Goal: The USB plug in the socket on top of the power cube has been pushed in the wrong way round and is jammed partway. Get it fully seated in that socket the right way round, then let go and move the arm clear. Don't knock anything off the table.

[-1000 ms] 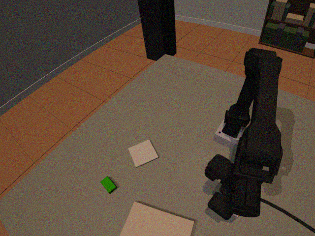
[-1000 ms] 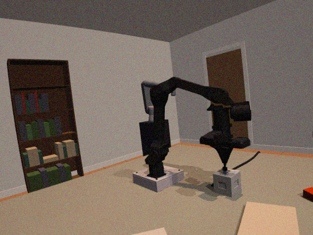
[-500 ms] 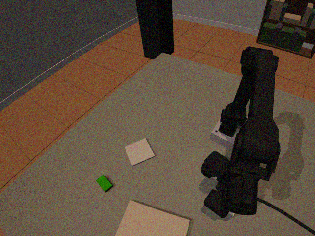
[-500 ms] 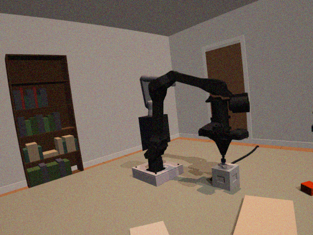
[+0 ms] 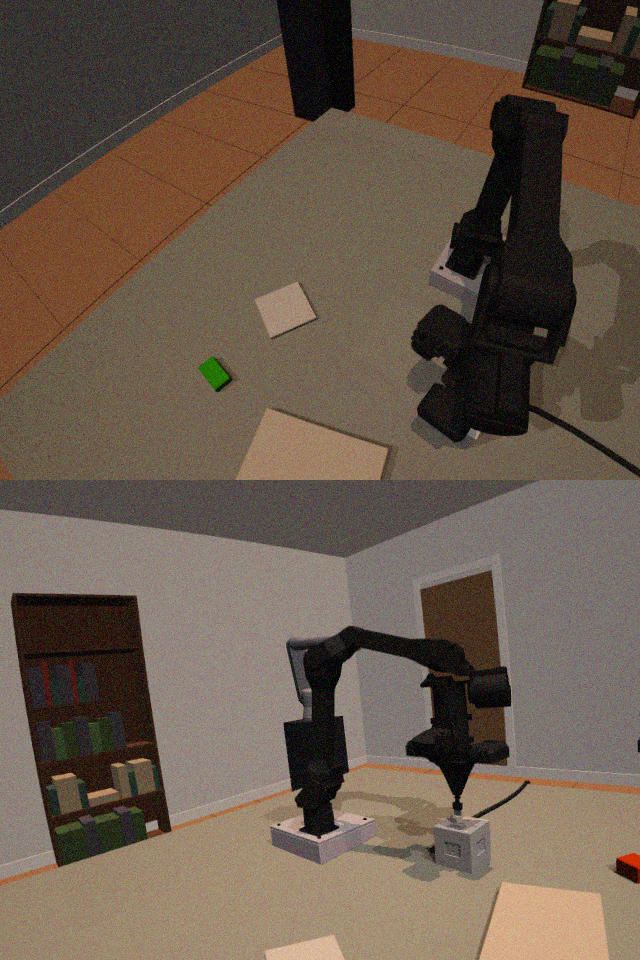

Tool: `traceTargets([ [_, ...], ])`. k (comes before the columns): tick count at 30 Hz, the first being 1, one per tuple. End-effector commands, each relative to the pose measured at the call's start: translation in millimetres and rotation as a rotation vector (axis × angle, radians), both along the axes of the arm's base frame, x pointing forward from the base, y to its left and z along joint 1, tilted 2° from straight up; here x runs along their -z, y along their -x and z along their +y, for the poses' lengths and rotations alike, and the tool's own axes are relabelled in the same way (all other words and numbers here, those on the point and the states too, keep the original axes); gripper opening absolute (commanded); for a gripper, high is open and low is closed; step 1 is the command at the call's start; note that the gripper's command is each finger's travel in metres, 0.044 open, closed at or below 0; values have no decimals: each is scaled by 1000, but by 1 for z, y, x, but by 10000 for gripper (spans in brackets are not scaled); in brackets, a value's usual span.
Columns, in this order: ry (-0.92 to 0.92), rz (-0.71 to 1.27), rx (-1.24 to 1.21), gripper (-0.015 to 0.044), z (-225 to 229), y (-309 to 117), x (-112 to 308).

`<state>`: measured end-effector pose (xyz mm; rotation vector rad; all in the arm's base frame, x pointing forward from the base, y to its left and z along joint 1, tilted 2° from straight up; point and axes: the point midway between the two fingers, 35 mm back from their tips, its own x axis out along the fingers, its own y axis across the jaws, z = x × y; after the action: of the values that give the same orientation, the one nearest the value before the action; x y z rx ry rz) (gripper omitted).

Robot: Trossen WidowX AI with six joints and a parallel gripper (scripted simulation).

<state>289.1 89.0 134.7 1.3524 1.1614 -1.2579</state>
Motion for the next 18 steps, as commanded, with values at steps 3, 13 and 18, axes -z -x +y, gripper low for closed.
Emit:
traceTargets([
  [3,2,0,-47,0,0,0,0],
  [13,10,-13,-301,0,0,0,1],
  [18,13,-19,-431,0,0,0,1],
])
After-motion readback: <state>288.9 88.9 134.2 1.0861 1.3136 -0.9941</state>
